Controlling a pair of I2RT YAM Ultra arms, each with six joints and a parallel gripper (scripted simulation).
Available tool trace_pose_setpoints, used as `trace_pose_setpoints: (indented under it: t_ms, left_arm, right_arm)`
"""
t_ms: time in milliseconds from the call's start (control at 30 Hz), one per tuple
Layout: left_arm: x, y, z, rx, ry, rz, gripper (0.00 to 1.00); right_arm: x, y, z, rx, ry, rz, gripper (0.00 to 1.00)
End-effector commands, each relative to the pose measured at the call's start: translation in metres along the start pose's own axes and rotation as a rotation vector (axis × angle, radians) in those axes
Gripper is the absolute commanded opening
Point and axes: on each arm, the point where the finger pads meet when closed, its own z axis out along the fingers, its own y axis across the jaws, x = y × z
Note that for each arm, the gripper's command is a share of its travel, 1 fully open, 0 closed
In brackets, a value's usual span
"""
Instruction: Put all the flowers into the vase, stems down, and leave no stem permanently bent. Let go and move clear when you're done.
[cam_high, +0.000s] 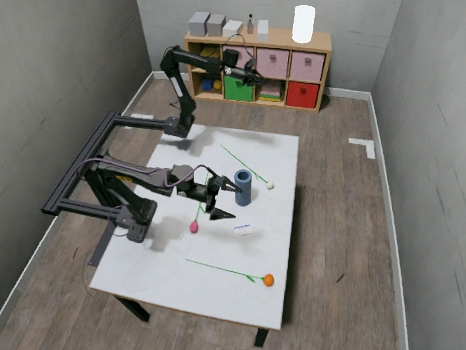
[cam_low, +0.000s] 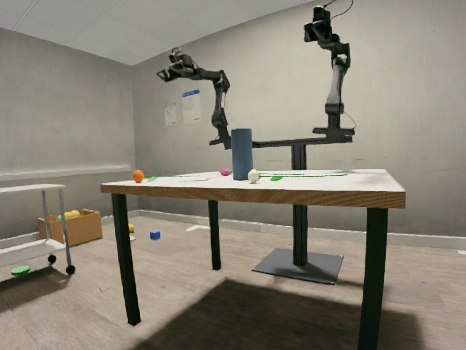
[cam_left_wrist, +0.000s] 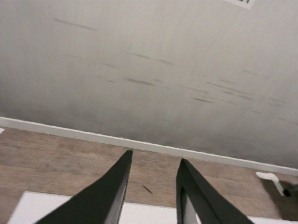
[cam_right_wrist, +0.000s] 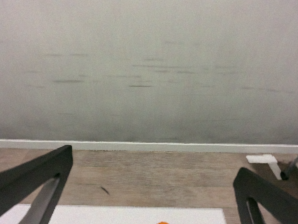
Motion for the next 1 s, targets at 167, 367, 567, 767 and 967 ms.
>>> trace_pose_setpoints:
  t_ms: [167,367,567,767,967]
  left_arm:
    - [-0.003,-0.019,-0.002,0.044,-0.012,-0.004,0.30]
    - [-0.001,-0.019,-0.001,0.044,-0.007,-0.002,0.30]
    - [0.015,-0.019,0.007,0.041,0.042,0.017,0.30]
    - [0.031,-0.018,0.016,0.037,0.089,0.037,0.30]
    - [0.062,-0.017,0.029,0.033,0.176,0.071,0.30]
  right_arm:
    - [-0.006,0.003,-0.002,-0.016,-0.023,-0.006,1.00]
    - [-0.006,0.003,-0.002,-0.016,-0.023,-0.006,1.00]
    - [-0.006,0.003,-0.002,-0.016,-0.023,-0.006,1.00]
    - [-0.006,0.003,-0.002,-0.016,-0.023,-0.006,1.00]
    - [-0.006,0.003,-0.002,-0.016,-0.023,-0.006,1.00]
